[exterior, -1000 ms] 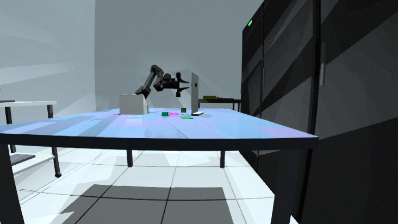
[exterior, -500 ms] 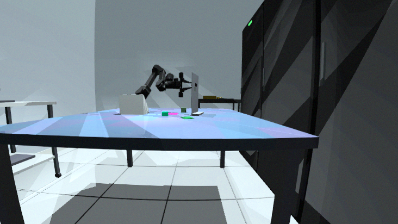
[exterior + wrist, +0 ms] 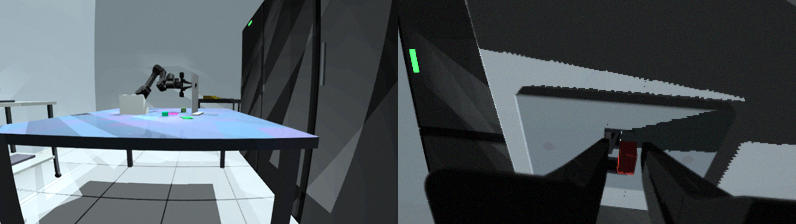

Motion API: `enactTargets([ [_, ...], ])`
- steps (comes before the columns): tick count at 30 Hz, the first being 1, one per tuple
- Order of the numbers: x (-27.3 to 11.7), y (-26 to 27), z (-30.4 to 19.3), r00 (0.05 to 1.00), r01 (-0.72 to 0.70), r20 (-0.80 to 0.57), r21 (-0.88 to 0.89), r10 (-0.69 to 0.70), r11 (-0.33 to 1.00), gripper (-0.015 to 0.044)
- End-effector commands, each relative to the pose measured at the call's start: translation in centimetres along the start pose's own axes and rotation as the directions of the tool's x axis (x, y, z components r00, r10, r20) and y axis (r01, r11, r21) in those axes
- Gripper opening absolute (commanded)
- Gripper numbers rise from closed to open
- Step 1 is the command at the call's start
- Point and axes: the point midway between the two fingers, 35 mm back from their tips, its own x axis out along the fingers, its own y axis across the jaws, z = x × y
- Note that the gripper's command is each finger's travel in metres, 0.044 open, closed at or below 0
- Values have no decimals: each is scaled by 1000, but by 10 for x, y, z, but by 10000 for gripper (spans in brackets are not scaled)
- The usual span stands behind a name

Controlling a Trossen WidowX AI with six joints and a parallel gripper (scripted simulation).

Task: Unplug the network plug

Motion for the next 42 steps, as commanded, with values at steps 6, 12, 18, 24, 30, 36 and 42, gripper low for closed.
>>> enactTargets([
  [6,1,1,0,1000,-2,0,4,2,1000,29],
  [12,1,1,0,1000,-2,0,4,2,1000,0],
  [18,-2,1,-1,1000,-2,0,4,2,1000,0],
  [24,-6,0,-2,1000,-2,0,4,2,1000,0],
  [30,-9,0,-3,1000,-2,0,4,2,1000,0],
  [36,-13,0,-4,1000,-1,0,4,1,1000,0],
  [42,-16,0,-5,1000,-1,1,4,1,1000,0],
])
